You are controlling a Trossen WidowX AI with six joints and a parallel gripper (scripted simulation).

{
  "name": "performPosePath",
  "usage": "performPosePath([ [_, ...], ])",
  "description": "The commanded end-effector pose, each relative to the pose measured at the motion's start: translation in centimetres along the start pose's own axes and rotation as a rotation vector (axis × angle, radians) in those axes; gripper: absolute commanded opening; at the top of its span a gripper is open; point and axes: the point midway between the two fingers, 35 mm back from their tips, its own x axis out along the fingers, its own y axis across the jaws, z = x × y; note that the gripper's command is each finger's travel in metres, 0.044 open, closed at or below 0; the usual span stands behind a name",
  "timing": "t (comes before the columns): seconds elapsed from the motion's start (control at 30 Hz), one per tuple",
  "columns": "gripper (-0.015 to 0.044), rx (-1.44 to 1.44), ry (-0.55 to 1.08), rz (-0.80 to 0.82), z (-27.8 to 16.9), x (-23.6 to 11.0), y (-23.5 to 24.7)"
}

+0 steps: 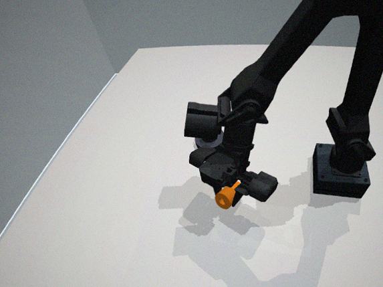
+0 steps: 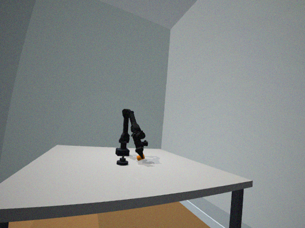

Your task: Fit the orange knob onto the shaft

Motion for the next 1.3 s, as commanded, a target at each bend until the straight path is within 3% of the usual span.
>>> performPosePath([
  [0.0,0.0181,-0.004,-0.063,-0.004,-0.3,-0.4,0.1],
  [1.27,0.0181,-0.006,-0.681,0.001,-4.3,-1.9,0.1],
])
